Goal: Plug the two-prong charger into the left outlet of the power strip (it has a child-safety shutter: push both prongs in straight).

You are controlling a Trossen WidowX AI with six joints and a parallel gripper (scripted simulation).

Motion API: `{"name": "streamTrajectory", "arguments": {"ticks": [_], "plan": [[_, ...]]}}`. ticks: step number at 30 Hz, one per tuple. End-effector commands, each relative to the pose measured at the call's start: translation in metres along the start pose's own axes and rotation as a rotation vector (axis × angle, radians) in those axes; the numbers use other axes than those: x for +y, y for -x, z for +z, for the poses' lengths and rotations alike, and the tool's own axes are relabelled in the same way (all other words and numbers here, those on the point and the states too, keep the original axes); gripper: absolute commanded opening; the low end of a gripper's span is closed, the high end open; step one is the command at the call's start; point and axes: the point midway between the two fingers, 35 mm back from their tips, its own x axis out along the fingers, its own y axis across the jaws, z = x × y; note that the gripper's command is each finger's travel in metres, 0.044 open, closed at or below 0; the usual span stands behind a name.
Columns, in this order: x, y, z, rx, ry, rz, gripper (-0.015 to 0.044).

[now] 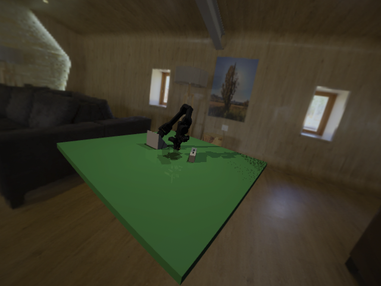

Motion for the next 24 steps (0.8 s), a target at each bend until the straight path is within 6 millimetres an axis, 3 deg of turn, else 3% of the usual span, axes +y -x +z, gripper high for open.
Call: {"name": "streamTrajectory", "arguments": {"ticks": [1,24], "plan": [[0.006,-0.005,0.000,0.002,0.062,-0.005,0.0000],[0.037,-0.033,0.002,-0.002,0.407,-0.026,0.0000]]}}
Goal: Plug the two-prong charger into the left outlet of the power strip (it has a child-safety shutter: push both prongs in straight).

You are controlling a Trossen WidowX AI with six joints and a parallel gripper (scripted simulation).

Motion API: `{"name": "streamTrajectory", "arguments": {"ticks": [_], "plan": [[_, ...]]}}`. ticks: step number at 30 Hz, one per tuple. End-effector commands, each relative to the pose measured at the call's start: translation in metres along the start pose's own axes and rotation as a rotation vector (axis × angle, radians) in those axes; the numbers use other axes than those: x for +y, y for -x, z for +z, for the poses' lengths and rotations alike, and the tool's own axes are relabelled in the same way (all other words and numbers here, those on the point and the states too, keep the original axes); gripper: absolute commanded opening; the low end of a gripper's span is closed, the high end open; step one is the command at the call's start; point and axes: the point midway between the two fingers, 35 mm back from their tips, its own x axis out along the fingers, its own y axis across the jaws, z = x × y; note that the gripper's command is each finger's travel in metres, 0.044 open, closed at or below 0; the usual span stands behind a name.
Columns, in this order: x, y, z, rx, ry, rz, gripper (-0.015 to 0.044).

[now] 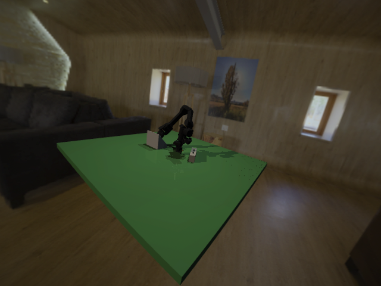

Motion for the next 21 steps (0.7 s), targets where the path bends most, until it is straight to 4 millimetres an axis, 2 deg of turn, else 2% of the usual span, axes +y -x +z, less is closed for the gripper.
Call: {"name": "streamTrajectory", "arguments": {"ticks": [1,7,21], "plan": [[0.007,-0.006,0.000,0.000,0.070,0.003,0.0000],[0.011,-0.009,0.004,-0.001,0.104,0.002,0.0000],[0.017,-0.008,0.025,-0.002,0.133,0.000,0.0000]]}}
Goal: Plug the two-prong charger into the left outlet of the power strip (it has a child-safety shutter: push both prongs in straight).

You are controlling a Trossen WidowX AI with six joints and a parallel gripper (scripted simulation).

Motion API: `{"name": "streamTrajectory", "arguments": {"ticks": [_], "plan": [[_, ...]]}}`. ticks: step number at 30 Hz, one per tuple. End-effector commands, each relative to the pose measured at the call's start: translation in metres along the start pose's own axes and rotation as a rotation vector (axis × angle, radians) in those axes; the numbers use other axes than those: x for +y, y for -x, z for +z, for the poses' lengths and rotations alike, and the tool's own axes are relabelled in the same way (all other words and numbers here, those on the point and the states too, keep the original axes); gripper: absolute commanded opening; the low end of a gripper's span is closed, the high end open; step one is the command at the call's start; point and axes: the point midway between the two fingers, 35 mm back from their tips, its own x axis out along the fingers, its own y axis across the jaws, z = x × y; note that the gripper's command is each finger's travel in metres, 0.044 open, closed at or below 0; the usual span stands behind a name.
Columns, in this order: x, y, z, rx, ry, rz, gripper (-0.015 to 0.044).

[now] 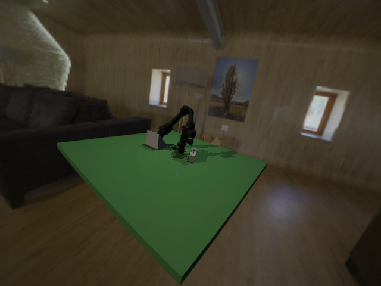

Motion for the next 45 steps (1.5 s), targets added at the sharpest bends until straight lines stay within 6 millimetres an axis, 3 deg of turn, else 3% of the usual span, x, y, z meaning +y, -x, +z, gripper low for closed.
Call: {"name": "streamTrajectory", "arguments": {"ticks": [1,19,45], "plan": [[0.001,0.000,0.009,-0.004,0.010,0.000,0.0000],[0.007,-0.001,0.035,-0.007,0.045,0.002,0.0000],[0.007,0.000,0.039,-0.007,0.046,0.002,0.0000]]}}
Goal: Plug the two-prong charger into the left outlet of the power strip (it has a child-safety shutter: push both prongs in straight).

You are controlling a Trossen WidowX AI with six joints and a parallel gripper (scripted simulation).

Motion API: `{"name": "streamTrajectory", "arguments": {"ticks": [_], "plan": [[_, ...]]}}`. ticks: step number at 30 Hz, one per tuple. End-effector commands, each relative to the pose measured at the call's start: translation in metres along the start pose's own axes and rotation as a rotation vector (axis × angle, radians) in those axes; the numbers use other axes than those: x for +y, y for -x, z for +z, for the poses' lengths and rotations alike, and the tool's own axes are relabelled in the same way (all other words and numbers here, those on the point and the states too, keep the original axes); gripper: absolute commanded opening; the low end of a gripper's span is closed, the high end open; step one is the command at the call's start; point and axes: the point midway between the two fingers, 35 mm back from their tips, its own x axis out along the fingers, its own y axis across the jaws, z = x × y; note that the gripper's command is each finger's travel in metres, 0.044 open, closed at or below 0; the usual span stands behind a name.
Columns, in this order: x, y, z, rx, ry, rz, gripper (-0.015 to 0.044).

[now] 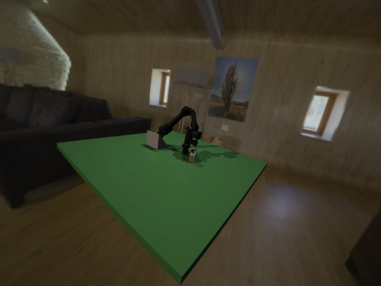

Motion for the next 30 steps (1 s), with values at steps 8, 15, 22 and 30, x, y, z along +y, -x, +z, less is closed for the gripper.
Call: {"name": "streamTrajectory", "arguments": {"ticks": [8,15,22,30], "plan": [[0.0005,0.0004,0.0031,-0.002,-0.004,0.002,0.0000],[0.0005,0.0005,0.0045,-0.002,-0.004,0.002,0.0000],[0.0005,0.0006,0.0059,-0.002,-0.004,0.002,0.0000],[0.0005,0.0007,0.0067,-0.002,-0.004,0.002,0.0000]]}}
